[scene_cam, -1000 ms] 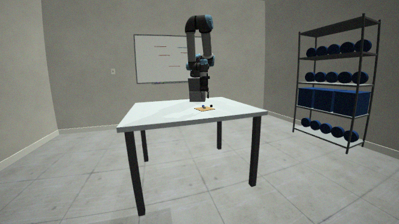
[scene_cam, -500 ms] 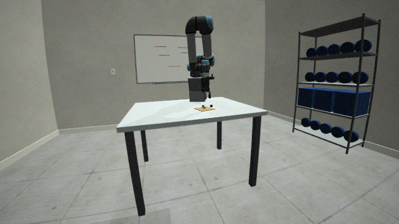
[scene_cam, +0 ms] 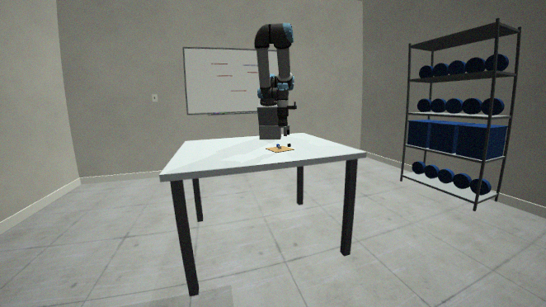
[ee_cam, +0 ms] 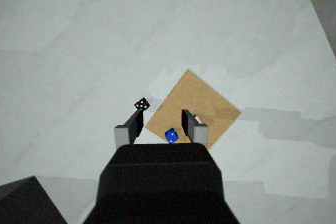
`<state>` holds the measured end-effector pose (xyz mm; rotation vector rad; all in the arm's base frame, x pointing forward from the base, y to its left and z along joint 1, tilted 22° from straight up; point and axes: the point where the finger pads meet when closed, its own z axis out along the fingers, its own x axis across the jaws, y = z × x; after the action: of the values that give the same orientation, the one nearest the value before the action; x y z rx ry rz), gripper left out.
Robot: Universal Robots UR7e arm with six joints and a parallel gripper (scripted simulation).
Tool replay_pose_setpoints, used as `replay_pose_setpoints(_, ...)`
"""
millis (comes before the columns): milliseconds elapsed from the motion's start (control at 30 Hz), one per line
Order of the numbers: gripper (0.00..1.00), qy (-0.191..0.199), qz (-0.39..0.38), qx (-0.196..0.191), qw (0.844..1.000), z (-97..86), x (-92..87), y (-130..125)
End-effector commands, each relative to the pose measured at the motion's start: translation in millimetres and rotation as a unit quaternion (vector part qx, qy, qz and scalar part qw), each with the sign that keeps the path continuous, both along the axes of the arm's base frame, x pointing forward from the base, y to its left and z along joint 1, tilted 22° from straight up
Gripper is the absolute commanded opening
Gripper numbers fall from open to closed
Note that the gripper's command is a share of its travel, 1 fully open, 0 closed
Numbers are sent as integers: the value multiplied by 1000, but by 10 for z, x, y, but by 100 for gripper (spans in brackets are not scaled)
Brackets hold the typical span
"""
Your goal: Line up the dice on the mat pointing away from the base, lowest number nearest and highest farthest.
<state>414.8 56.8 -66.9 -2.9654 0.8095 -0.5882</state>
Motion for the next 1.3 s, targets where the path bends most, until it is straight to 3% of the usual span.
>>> replay_pose_setpoints(0,100,7,81,-31,996,-48,-72,74)
replay_pose_setpoints(567,100,23,255,-99,962,-156,-245,207)
replay_pose_setpoints(967,100,25,278,-108,954,-170,-270,222)
replay_pose_setpoints(1000,70,25,278,-108,954,-170,-270,222)
replay_pose_setpoints(1267,70,25,278,-108,954,-170,-270,222)
